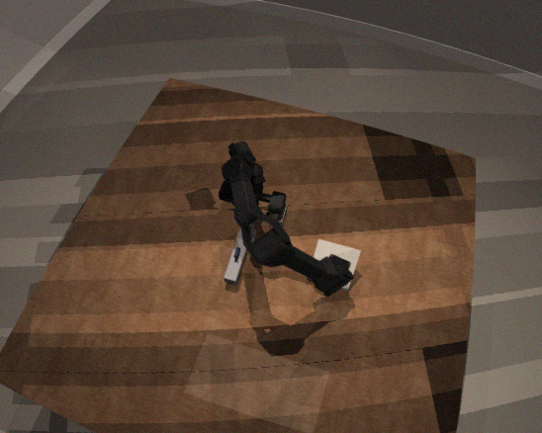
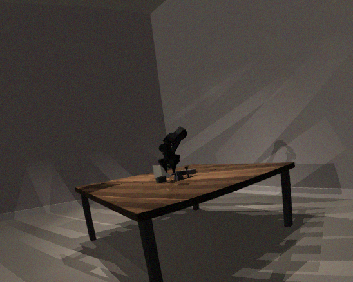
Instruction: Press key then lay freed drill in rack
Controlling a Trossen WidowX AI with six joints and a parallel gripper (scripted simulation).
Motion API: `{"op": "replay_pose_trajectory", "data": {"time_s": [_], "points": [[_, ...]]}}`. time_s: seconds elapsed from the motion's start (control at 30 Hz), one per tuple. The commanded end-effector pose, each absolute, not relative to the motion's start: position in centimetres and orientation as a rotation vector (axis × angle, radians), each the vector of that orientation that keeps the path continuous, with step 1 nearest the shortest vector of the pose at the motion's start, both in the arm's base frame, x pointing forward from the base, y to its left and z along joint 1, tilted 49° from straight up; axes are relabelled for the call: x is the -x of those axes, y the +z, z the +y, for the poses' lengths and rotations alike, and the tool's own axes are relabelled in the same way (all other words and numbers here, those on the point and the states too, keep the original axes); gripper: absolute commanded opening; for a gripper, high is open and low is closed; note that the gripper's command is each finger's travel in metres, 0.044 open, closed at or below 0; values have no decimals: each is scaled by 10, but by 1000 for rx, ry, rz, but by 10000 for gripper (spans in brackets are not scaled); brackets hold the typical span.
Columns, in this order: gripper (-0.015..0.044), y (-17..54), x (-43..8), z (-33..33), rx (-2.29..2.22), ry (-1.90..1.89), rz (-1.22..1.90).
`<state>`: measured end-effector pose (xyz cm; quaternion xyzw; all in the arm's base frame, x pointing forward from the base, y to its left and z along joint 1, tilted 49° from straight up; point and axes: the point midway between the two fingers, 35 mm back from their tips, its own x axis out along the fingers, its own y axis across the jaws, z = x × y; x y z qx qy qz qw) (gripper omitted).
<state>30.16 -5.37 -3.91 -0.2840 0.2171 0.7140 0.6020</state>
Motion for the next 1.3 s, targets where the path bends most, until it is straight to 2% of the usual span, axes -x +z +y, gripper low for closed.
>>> {"op": "replay_pose_trajectory", "data": {"time_s": [0.0,1.17,1.27], "points": [[440,-39,-302,-53,661,1650,495],[440,-63,-295,-6,658,1651,492],[361,-62,-295,-9,662,1654,495]]}}
